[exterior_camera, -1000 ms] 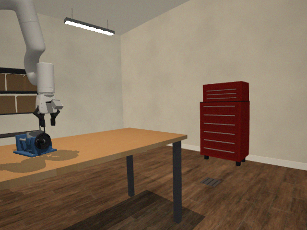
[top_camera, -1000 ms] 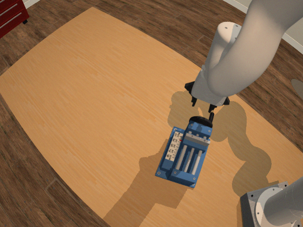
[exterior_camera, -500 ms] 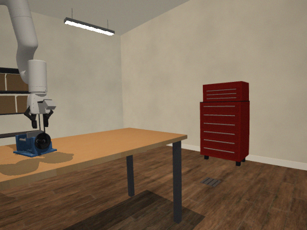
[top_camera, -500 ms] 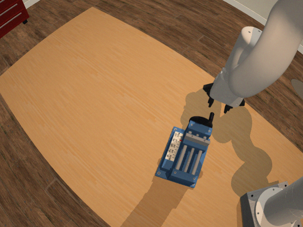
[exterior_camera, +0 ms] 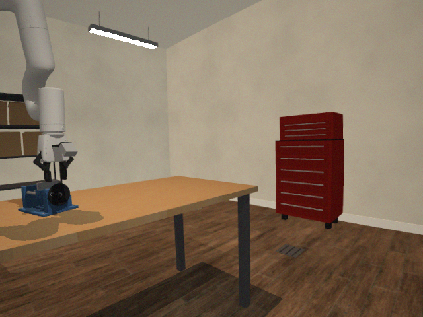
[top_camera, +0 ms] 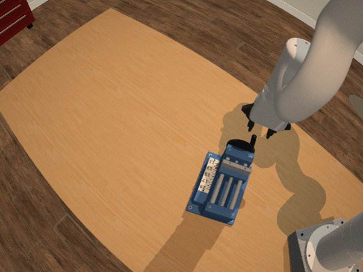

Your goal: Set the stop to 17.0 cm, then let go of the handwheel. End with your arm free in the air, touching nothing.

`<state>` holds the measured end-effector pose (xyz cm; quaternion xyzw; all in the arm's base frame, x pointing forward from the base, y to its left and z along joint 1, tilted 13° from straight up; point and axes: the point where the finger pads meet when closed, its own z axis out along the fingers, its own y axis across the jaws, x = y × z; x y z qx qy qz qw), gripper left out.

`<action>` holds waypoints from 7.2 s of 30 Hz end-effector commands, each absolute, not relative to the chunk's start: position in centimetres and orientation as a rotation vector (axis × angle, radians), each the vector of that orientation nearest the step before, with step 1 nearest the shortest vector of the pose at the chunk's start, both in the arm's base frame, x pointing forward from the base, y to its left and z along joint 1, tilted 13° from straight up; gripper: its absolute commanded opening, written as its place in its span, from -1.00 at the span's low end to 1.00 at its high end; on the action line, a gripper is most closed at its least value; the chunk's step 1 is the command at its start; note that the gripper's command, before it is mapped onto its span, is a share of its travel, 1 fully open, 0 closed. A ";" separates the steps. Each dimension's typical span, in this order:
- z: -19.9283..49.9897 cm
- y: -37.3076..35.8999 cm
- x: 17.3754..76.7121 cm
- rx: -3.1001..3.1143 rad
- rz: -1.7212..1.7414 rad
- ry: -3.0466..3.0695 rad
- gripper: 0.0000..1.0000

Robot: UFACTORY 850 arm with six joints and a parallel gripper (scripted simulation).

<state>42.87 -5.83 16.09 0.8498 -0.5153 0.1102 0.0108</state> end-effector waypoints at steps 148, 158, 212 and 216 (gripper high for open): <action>10.2 -6.5 44.3 2.652 0.346 -1.608 -0.88; 10.5 -6.3 44.5 2.652 0.346 -1.608 -0.88; 7.4 -4.5 49.5 2.652 0.346 -1.608 -0.88; 6.9 -4.7 49.3 2.652 0.346 -1.608 -0.88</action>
